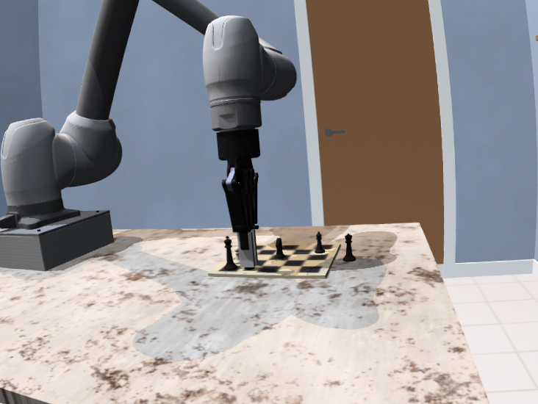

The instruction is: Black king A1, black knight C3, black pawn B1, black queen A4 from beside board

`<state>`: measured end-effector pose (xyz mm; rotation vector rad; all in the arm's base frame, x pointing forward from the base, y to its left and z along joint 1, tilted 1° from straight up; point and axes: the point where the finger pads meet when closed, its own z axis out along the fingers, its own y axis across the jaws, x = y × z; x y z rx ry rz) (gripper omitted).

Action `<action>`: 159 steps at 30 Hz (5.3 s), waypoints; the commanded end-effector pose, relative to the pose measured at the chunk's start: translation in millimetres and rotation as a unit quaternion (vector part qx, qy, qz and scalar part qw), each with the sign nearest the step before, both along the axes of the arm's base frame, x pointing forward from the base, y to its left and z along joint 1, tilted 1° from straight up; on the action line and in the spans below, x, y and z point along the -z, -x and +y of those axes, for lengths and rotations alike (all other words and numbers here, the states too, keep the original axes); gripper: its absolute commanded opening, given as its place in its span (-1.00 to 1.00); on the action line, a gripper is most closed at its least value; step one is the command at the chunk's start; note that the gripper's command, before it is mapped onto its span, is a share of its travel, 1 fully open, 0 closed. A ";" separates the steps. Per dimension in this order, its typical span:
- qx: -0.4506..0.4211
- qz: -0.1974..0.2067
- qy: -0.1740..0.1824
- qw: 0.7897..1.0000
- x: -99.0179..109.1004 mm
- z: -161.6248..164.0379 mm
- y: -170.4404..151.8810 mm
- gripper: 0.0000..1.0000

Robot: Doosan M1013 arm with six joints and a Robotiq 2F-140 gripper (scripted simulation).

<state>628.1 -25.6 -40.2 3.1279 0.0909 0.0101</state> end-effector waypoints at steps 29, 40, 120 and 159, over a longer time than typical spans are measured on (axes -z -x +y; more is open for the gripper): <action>0.000 0.000 0.000 1.000 -0.1 0.1 0.0 -0.59; 0.000 0.000 0.000 1.000 -13.8 0.2 0.1 -0.59; 0.052 -0.001 0.000 0.999 -99.7 87.6 -171.9 -0.50; 0.052 -0.001 0.000 0.999 -84.0 87.4 -172.0 -0.50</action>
